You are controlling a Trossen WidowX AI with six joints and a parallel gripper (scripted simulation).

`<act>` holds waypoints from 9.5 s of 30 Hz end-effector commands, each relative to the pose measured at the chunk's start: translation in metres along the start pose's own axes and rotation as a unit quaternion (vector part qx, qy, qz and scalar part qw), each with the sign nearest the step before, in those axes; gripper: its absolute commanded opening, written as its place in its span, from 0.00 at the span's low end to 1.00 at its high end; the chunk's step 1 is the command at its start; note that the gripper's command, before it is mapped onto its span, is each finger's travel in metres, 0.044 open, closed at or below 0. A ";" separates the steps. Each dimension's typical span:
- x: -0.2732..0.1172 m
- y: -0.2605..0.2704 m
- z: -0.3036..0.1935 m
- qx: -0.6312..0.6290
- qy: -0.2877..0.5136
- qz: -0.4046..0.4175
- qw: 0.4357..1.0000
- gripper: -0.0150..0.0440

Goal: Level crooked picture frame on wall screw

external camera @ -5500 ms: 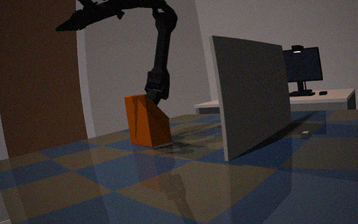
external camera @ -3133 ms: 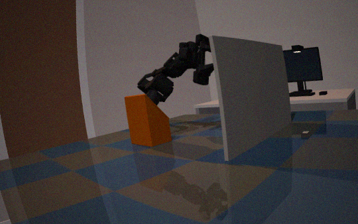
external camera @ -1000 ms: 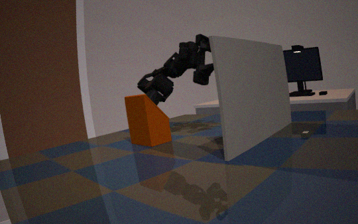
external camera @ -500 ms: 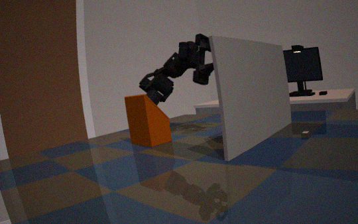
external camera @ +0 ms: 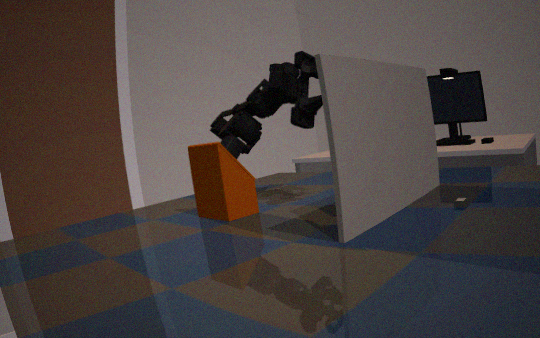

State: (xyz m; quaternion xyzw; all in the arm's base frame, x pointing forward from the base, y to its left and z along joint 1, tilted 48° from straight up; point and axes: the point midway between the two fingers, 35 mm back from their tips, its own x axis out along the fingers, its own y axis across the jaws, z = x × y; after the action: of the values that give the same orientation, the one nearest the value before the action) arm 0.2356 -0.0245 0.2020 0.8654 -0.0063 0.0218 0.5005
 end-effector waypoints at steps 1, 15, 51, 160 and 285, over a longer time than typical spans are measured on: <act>0.000 0.000 0.000 0.002 0.002 -0.001 1.000 0.69; 0.024 -0.004 -0.003 0.002 0.003 0.000 1.000 0.69; 0.089 -0.057 -0.020 0.004 0.003 0.002 1.000 0.69; 0.120 -0.048 -0.019 0.003 0.004 0.003 1.000 0.25; 0.120 -0.054 -0.012 0.004 0.006 0.001 1.000 0.25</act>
State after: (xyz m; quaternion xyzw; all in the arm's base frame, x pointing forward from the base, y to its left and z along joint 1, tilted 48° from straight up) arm 0.3573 0.0143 0.1658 0.8672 -0.0043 0.0267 0.4971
